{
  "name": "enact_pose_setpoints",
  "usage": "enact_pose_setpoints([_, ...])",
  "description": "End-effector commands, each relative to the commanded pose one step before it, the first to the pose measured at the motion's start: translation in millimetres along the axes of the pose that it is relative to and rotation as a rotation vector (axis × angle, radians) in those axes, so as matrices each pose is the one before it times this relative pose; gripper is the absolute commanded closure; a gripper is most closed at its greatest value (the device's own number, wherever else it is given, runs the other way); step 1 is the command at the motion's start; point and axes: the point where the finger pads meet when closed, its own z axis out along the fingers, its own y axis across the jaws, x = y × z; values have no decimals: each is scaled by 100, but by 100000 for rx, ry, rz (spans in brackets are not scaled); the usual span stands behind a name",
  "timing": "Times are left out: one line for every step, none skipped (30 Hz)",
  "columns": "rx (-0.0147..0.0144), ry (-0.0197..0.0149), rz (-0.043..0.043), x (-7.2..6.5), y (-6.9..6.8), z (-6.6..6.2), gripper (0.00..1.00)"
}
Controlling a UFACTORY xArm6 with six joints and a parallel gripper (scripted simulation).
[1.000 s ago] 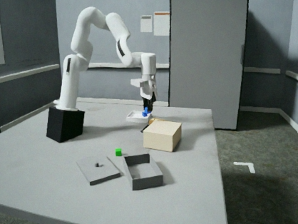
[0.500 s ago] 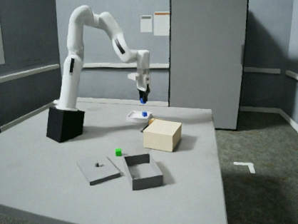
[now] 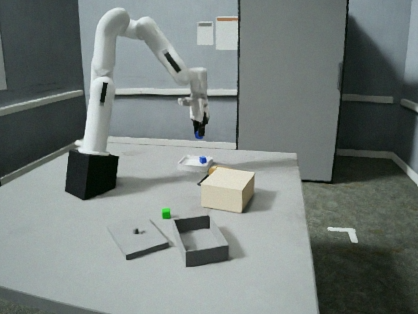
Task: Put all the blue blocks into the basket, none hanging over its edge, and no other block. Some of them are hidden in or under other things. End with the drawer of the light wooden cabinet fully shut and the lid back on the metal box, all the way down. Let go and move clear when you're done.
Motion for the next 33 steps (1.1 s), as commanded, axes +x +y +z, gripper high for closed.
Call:
enact_pose_setpoints([425, -173, 45, -264, 127, -161, 100])
enact_pose_setpoints([0, 0, 0, 0, 0, 0, 100])
enact_pose_setpoints([0, 0, 0, 0, 0, 0, 100])
enact_pose_setpoints([0, 0, 0, 0, 0, 0, 100])
enact_pose_setpoints([0, 0, 0, 0, 0, 0, 100])
enact_pose_setpoints([0, 0, 0, 0, 0, 1, 100])
enact_pose_setpoints([0, 0, 0, 0, 0, 2, 100])
enact_pose_setpoints([0, 0, 0, 0, 0, 3, 100])
enact_pose_setpoints([0, 0, 0, 0, 0, 5, 100])
enact_pose_setpoints([-1, 0, 0, 0, 0, 7, 100])
enact_pose_setpoints([-1, 1, 0, 0, 0, 10, 100])
enact_pose_setpoints([-1, 1, 0, 0, 0, 13, 100])
enact_pose_setpoints([-1, 1, 0, 0, 0, 17, 100])
enact_pose_setpoints([-1, 1, 0, 0, 0, 21, 100])
enact_pose_setpoints([-2, 2, 0, 0, 0, 25, 100])
enact_pose_setpoints([-2, 2, 0, 0, 0, 29, 100])
enact_pose_setpoints([-2, 2, 0, 0, 0, 34, 100])
enact_pose_setpoints([0, 0, 0, 0, 0, 0, 100])
enact_pose_setpoints([0, 0, 0, 0, 0, 0, 100])
enact_pose_setpoints([-2, 2, 0, 0, 0, 39, 100])
enact_pose_setpoints([-2, 3, -1, 0, 0, 44, 100])
enact_pose_setpoints([-3, 3, -1, 0, 0, 49, 100])
enact_pose_setpoints([-3, 4, -1, 0, 0, 55, 100])
enact_pose_setpoints([-3, 4, -1, 0, 0, 60, 100])
enact_pose_setpoints([-3, 4, -1, 0, 0, 66, 100])
enact_pose_setpoints([-1, 0, 0, -1, 0, 70, 100])
enact_pose_setpoints([-1, 0, 0, -1, 0, 75, 100])
enact_pose_setpoints([0, 0, 0, -1, 0, 81, 100])
enact_pose_setpoints([0, 0, 0, 0, 0, 87, 100])
enact_pose_setpoints([1, 0, 0, 0, 0, 93, 100])
enact_pose_setpoints([1, 0, 0, 0, 0, 99, 100])
enact_pose_setpoints([-1, 0, 0, -1, 0, 106, 100])
enact_pose_setpoints([0, 0, 0, -1, 0, 112, 100])
